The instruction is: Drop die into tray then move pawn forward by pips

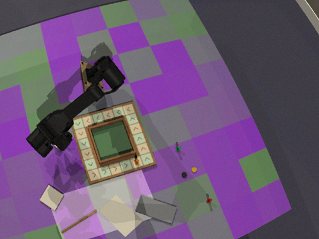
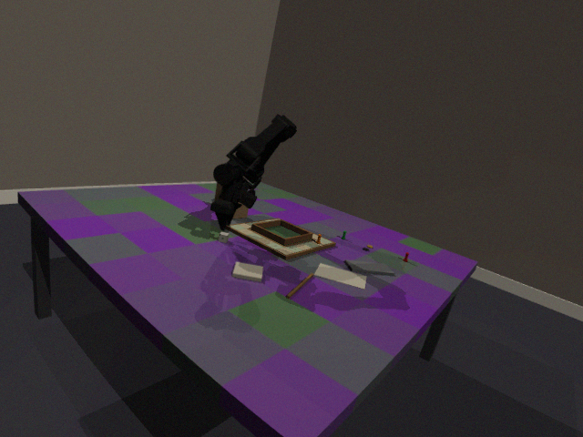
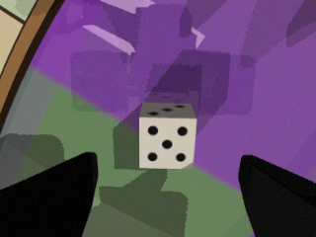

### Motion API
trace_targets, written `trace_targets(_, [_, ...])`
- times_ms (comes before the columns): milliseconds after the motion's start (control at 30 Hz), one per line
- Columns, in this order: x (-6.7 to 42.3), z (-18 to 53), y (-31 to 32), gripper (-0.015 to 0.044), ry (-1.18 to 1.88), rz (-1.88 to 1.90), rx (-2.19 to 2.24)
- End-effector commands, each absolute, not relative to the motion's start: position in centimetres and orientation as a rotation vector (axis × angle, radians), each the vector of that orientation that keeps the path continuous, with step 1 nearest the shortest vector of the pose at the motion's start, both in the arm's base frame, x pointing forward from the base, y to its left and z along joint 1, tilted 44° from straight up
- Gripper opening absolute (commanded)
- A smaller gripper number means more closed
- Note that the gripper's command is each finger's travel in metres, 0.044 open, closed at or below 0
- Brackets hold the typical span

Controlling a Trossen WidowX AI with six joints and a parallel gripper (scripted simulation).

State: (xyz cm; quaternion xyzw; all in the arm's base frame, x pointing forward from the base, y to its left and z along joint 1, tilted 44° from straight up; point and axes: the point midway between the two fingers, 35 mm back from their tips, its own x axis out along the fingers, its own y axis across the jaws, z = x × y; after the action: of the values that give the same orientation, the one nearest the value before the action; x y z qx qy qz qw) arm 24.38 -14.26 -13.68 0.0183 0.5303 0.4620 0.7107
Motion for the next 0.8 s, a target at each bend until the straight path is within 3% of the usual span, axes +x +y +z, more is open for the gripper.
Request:
trace_targets(0, [24.4,-14.1,-13.8,0.0275,1.174,1.025,0.044])
trace_targets(700, [24.4,-16.4,-11.7,0.0275,1.173,1.026,0.045])
trace_targets(767, [24.4,-16.4,-11.7,0.0222,1.173,1.026,0.045])
